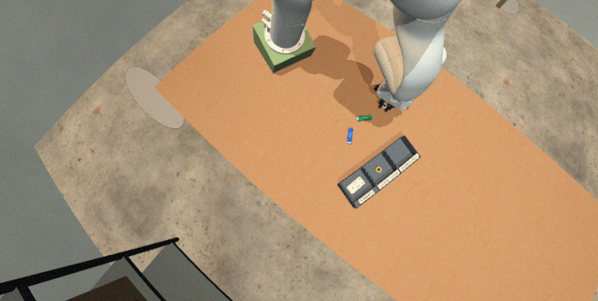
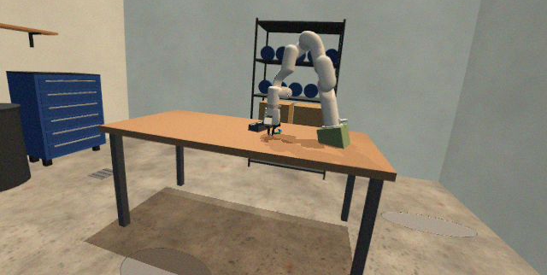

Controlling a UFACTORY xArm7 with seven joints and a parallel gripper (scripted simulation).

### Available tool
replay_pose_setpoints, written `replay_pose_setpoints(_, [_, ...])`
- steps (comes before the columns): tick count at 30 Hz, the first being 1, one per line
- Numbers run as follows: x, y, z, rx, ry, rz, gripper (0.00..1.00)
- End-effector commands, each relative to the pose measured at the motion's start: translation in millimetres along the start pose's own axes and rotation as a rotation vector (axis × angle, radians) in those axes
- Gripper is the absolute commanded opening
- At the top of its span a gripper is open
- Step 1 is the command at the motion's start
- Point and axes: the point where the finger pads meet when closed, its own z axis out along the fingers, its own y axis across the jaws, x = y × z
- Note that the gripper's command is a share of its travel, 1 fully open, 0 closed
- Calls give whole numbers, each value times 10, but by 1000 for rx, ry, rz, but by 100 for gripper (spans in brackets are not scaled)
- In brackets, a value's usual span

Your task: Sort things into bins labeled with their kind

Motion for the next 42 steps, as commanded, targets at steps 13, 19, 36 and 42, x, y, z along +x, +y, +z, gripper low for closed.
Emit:
replay_pose_setpoints(13, [1,16,-549,-1,2,0,0])
replay_pose_setpoints(19, [1,16,-549,-1,2,0,0])
replay_pose_setpoints(36, [1,16,-549,-1,2,0,0])
replay_pose_setpoints(42, [-280,121,-545,-1,2,0,0])
